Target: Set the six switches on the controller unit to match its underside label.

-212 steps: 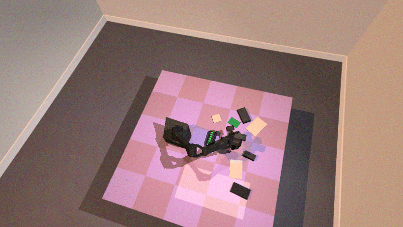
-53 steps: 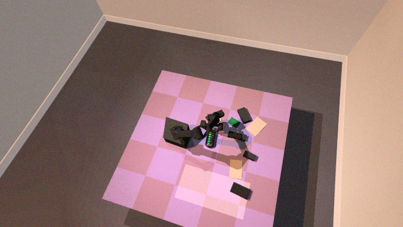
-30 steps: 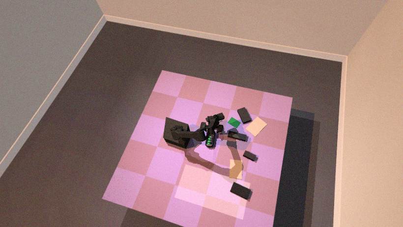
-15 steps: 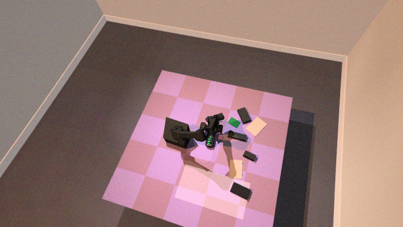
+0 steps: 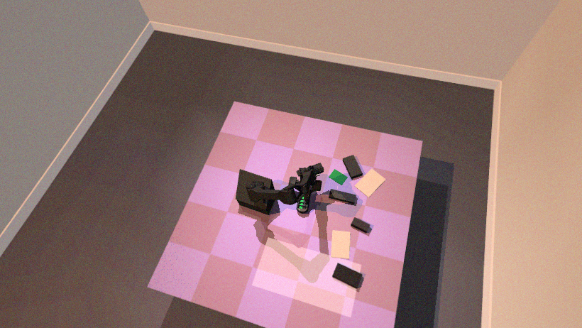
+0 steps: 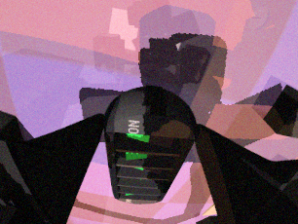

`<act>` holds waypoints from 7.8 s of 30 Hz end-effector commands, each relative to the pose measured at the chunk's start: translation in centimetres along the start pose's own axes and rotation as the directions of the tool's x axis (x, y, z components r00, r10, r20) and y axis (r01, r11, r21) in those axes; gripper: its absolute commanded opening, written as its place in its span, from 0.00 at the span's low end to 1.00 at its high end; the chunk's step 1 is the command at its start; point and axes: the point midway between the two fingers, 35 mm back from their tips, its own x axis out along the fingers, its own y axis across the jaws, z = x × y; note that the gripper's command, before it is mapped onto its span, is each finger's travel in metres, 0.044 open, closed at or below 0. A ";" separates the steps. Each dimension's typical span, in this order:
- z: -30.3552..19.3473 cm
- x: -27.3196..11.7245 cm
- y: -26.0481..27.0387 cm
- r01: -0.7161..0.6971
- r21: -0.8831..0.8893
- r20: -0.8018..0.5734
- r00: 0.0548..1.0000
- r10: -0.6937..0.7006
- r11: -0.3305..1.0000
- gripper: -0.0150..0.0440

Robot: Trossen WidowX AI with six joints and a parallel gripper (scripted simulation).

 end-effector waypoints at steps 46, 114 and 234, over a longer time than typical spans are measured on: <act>-2.7 -3.1 0.0 0.001 0.001 0.098 0.995 -0.001 1.000 0.82; -7.2 -5.6 0.0 0.000 0.000 0.222 0.975 0.000 1.000 0.82; -14.9 -6.9 -0.1 -0.001 -0.001 0.374 0.928 0.002 1.000 0.82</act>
